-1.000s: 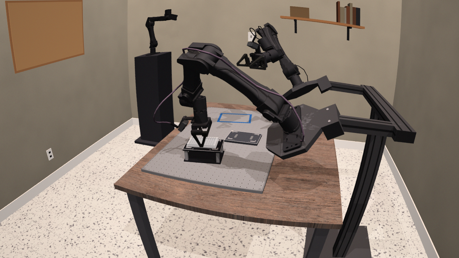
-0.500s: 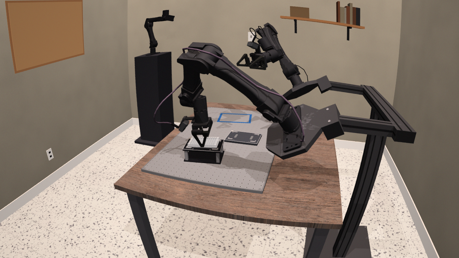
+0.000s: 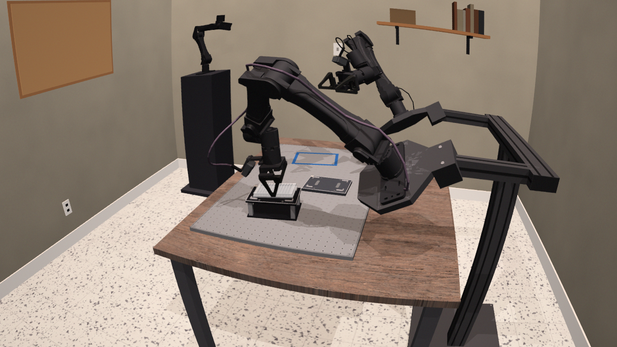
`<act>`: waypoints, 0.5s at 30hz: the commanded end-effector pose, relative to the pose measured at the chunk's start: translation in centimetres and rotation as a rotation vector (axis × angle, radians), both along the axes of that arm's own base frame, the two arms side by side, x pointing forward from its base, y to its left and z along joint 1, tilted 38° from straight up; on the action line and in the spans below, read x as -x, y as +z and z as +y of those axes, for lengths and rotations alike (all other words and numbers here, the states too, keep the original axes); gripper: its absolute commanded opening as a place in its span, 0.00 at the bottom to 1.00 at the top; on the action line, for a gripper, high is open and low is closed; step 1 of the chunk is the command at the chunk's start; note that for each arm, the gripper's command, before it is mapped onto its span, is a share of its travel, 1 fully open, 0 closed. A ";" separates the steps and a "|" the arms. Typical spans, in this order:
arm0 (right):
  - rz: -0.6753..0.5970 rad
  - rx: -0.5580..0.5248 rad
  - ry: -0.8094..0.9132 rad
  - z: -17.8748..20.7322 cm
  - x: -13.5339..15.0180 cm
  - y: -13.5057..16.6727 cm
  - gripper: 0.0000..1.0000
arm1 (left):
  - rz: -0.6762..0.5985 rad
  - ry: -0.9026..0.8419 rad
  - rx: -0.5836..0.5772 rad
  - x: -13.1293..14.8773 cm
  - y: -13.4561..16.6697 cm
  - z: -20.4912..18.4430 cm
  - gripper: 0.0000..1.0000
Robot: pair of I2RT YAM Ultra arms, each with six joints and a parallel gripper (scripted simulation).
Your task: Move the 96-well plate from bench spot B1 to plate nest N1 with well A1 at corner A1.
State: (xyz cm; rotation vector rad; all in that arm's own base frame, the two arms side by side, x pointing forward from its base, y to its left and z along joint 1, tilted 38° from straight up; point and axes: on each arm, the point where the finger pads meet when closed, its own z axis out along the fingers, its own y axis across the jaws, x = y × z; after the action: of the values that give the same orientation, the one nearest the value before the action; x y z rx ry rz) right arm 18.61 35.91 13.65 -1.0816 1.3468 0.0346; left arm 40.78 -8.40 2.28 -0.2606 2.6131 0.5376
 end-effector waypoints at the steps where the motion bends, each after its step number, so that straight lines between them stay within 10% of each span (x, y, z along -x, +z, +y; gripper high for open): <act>1: -0.006 -0.021 0.015 0.4 0.4 0.5 1.00 | -0.048 -0.027 0.033 -0.6 2.2 -1.9 0.81; 15: -0.006 -0.021 0.015 0.4 0.4 0.5 1.00 | -0.073 -0.042 0.010 -1.0 1.0 -1.5 0.81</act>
State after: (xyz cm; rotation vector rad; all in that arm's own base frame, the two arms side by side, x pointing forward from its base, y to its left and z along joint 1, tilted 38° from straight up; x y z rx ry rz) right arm 18.61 35.91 13.65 -1.0816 1.3468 0.0346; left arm 41.42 -8.95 2.95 -0.2617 2.5845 0.5101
